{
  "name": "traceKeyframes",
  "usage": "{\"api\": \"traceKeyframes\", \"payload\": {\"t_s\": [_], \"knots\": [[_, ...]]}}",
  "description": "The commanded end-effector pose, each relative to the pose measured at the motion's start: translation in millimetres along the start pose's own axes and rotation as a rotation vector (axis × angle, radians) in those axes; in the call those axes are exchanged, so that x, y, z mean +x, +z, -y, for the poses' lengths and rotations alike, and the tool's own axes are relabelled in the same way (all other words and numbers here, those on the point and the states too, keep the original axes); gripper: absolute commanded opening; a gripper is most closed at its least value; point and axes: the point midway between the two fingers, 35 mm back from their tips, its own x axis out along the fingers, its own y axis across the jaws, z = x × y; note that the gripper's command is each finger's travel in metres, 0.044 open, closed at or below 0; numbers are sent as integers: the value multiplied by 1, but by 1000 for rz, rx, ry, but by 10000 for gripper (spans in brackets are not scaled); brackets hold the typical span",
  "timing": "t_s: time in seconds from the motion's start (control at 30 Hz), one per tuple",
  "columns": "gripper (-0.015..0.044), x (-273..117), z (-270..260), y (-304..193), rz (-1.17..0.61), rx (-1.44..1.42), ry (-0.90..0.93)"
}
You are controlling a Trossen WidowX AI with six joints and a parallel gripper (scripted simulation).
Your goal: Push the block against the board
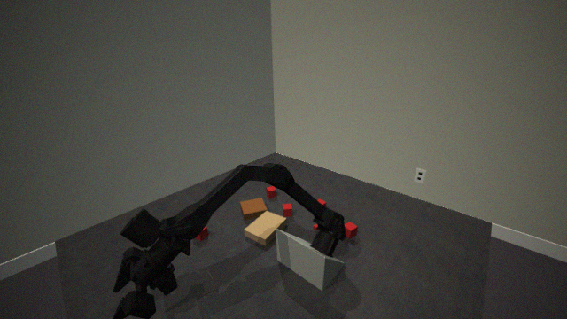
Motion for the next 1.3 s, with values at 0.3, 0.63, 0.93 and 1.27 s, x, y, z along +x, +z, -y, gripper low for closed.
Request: {"api": "traceKeyframes", "payload": {"t_s": [0.3,0.63,0.93,1.27], "knots": [[138,-17,-44,5,50,-187,41],[0,-47,-112,21,144,-461,74],[0,-77,-166,44,245,-715,66],[0,-113,-221,78,362,-1000,11]]}}
